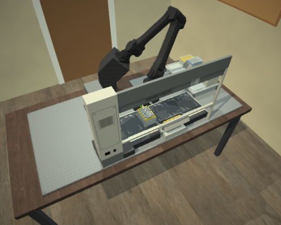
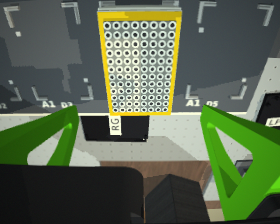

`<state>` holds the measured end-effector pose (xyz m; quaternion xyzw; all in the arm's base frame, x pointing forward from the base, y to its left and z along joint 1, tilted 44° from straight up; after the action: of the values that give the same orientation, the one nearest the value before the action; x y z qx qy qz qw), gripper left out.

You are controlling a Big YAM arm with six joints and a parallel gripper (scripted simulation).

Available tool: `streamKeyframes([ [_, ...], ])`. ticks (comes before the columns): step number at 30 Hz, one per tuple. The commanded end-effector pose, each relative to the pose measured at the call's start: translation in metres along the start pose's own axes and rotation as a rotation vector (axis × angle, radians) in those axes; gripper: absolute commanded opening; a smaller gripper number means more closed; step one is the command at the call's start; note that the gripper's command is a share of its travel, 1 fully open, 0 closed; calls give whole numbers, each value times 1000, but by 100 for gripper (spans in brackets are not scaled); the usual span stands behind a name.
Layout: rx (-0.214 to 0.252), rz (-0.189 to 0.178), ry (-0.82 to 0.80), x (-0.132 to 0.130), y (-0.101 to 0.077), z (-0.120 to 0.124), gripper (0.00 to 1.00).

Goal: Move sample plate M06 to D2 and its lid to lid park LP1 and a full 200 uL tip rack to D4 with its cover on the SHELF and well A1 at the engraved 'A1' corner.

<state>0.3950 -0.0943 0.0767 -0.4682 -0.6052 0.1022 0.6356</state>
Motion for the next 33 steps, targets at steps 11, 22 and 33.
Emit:
streamKeyframes([
  [11, -45, 2, -29, 4, -38, -17, 100],
  [22, -46, 2, -30, 4, -54, -17, 100],
  [33, -26, 2, -18, 0, -62, -15, 100],
])
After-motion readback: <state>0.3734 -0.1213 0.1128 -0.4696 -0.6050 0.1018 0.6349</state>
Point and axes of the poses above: the point where the finger pads meet when closed, its own y axis out along the fingers, its own x axis across the jaws, z = x × y, the point moved 6 cm from there along -y, back along the fingers, and after that the axes turned 13 degrees about y, right-handed, at the moved point
